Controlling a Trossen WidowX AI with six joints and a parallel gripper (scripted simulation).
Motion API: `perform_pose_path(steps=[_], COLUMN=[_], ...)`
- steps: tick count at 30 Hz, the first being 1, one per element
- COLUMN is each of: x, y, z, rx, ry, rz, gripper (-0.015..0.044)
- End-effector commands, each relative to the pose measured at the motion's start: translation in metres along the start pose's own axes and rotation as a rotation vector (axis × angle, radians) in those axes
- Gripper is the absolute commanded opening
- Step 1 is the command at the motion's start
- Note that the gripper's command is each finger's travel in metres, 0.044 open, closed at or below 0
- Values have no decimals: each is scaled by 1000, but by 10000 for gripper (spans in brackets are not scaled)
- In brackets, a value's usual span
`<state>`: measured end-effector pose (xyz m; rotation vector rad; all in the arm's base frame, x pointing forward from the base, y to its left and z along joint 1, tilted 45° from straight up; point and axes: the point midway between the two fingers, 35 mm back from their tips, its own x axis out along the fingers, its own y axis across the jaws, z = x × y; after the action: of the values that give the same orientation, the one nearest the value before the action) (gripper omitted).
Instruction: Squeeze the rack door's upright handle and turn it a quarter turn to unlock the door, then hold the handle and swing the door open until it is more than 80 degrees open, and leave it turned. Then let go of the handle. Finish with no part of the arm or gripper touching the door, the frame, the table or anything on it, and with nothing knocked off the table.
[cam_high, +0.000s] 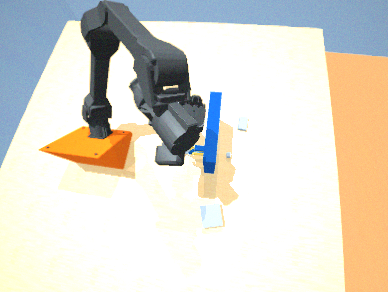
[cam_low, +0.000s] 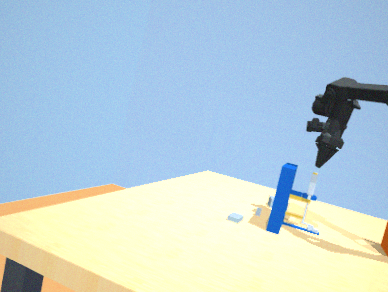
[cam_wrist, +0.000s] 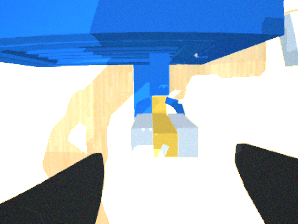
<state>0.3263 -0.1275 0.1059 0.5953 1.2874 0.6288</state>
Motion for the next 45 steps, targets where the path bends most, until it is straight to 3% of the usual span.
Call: perform_pose_path(steps=[1, 45], x=[-2, 67], y=[0, 1], z=[1, -4], rx=[6, 45], ry=[-3, 159], rz=[22, -23], gripper=[295, 295])
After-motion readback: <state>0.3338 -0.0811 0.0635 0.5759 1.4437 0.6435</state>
